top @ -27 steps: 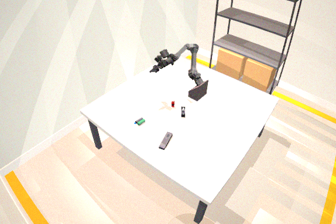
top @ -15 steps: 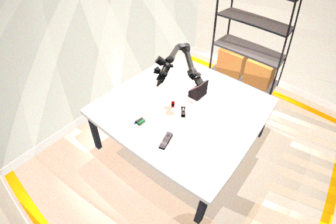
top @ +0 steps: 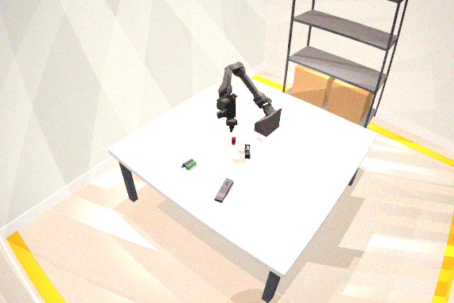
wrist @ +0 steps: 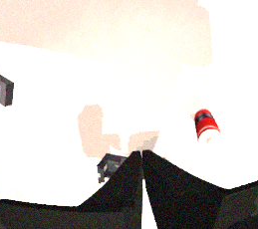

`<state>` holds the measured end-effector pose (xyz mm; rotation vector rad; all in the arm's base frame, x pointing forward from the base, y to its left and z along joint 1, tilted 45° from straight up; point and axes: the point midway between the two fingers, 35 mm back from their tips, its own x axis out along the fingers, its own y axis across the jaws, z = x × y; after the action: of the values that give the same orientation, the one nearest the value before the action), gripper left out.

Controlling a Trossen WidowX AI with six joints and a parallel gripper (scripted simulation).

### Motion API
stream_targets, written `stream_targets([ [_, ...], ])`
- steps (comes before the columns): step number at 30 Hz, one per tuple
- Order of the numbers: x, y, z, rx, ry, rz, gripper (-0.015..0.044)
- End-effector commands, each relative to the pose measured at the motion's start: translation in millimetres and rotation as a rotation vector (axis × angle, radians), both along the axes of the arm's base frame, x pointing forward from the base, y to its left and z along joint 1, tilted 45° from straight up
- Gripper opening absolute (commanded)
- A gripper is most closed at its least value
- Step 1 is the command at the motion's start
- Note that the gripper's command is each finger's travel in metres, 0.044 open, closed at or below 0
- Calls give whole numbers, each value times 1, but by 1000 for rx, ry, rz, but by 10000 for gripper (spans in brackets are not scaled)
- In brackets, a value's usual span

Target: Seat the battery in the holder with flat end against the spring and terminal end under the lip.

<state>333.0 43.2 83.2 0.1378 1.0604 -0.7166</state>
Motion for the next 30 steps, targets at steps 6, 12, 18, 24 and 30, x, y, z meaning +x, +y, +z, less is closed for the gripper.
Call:
stream_targets([
  [6,-15,5,-22,-256,153,-100,0],
  [12,-15,4,-24,-256,153,-100,0],
  [18,-7,-33,-63,-255,152,-99,0],
  [24,-7,-51,-79,-259,152,-100,0],
  [30,-9,-54,-77,-259,152,-100,0],
])
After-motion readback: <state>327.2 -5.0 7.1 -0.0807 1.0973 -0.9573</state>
